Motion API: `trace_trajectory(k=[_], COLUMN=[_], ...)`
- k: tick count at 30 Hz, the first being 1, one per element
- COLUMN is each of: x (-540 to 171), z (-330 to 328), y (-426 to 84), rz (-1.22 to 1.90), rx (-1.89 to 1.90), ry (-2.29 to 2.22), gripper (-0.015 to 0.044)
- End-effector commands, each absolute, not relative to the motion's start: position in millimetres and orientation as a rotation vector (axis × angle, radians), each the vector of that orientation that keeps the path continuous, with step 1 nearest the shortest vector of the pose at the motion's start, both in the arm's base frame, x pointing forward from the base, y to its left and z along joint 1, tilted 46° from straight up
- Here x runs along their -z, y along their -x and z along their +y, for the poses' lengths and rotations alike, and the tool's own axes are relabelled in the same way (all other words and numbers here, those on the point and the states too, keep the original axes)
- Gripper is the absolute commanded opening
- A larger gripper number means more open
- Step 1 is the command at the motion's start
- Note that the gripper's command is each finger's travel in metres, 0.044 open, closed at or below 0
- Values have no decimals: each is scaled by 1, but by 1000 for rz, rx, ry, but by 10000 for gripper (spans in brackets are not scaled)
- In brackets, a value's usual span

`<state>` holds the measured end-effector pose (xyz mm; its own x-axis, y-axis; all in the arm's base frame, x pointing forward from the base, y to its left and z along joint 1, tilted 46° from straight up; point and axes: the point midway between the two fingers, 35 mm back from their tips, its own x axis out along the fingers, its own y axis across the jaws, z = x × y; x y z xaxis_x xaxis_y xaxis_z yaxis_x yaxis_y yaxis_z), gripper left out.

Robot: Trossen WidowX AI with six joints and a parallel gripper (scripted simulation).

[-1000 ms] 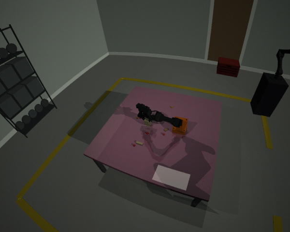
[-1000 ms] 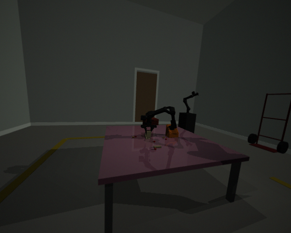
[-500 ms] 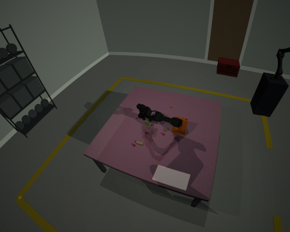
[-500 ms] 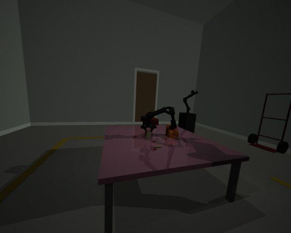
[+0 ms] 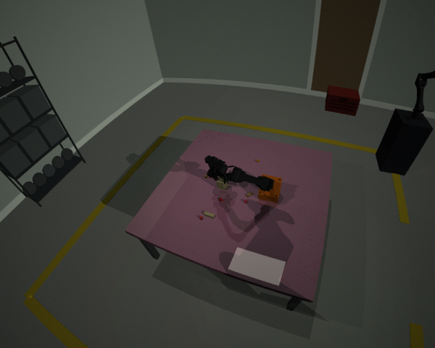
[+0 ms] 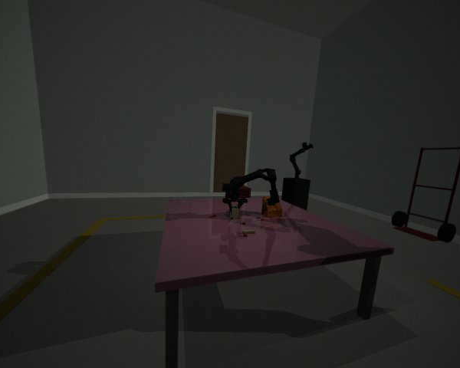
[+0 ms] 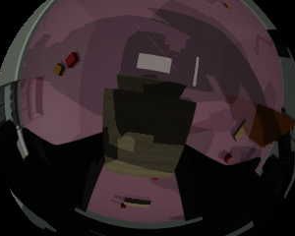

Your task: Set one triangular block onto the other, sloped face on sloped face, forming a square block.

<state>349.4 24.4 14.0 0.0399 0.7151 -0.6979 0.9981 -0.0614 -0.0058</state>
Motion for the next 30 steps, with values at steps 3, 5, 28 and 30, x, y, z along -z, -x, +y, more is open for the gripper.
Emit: trace_trajectory(k=[3, 5, 28, 30], x=[-12, -10, 3, 4], z=[26, 27, 33, 34], y=[-350, -350, -350, -350], rz=[1725, 1725, 1726, 1727], rx=[748, 748, 748, 748], ry=[-1838, -1839, -1841, -1841], gripper=[0, 0, 0, 0])
